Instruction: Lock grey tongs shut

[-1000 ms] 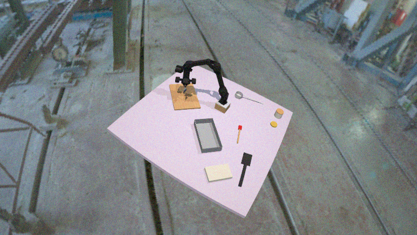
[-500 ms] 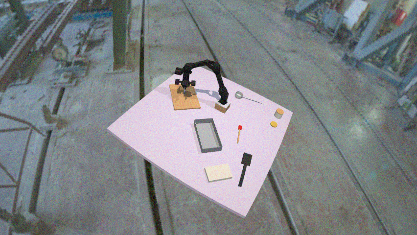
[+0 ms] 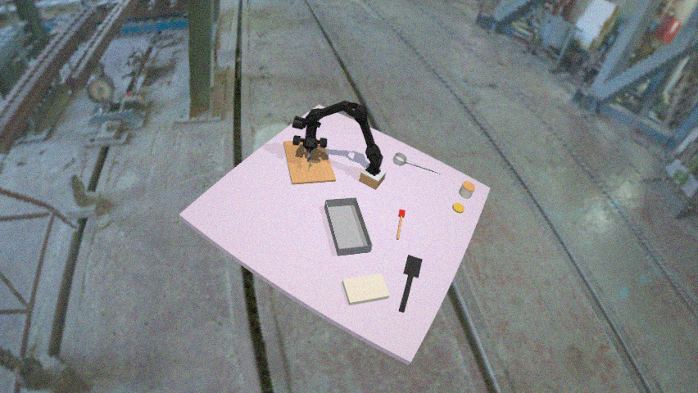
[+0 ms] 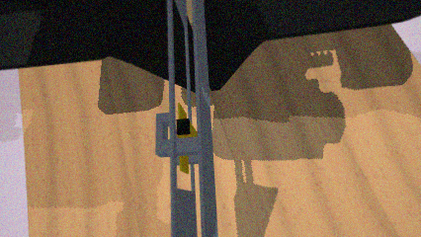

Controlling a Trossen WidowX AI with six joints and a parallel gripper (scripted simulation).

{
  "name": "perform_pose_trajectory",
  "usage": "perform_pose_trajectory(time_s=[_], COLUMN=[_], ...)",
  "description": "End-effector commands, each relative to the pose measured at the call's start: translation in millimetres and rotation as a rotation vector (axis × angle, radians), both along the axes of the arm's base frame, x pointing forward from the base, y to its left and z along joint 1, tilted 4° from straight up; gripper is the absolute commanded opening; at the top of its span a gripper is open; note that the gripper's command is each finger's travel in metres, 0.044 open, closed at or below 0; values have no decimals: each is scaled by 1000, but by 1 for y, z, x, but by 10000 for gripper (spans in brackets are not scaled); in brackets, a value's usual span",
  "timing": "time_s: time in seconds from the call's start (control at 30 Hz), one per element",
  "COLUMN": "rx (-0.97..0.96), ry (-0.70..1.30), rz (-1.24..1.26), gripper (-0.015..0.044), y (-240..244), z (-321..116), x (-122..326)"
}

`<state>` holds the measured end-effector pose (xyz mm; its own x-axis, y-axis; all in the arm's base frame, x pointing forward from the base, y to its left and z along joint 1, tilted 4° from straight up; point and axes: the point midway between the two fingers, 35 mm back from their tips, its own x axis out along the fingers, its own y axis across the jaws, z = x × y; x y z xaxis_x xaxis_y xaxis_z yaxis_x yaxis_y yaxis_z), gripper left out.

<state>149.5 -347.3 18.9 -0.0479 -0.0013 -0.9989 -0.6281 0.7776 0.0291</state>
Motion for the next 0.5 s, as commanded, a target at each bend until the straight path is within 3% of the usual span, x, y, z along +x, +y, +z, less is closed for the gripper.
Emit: perform_pose_trajectory(time_s=[0.0, 0.33, 0.47], rx=[0, 1, 1], ry=[-4, -4, 0], rz=[4, 4, 0], gripper=[-150, -150, -45], y=[1, 2, 2], z=[-6, -14, -14], x=[0, -1, -1])
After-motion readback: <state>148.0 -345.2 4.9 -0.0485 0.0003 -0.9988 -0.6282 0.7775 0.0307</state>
